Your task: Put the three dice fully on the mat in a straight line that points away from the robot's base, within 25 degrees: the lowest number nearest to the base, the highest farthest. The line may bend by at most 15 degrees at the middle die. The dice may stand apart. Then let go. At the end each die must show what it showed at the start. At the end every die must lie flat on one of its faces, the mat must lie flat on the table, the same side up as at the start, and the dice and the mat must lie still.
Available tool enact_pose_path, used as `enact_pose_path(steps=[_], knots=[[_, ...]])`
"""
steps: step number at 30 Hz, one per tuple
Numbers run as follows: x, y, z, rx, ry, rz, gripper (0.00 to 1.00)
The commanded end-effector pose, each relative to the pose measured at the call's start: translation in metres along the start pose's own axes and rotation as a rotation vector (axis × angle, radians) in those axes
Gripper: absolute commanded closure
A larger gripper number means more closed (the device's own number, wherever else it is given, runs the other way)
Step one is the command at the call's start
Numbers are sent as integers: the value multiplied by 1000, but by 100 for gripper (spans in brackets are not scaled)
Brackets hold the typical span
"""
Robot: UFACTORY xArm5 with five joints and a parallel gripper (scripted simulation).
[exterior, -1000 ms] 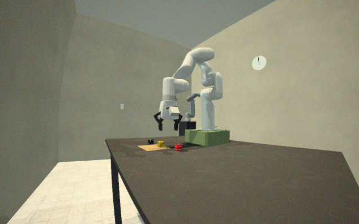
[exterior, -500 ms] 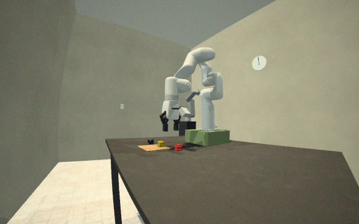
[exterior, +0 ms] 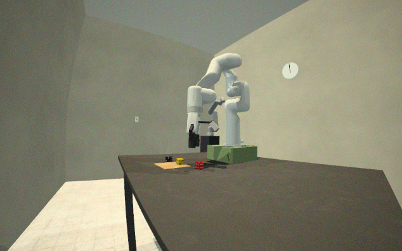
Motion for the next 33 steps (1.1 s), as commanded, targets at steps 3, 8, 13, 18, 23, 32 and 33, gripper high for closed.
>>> enact_pose_path(steps=[3,8,13,18,23,32,33], knots=[[1,0,8,-1,-238,-3,0],[1,0,12,-2,-339,-3,0],[2,1,18,-2,-513,-3,0],[1,1,23,-2,-647,-3,0],[1,1,27,-2,-766,-3,0],[1,1,30,-2,-835,-3,0],[1,1,30,-2,-835,-3,0]])
Point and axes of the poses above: the point where the finger pads meet when closed, its own y axis out along the fingers, its own x axis across the jaws, z = x × y, the point moved 5 cm from there along -y, back along the fingers, and after that the axes turned 15 degrees about y, right-handed, at the moved point
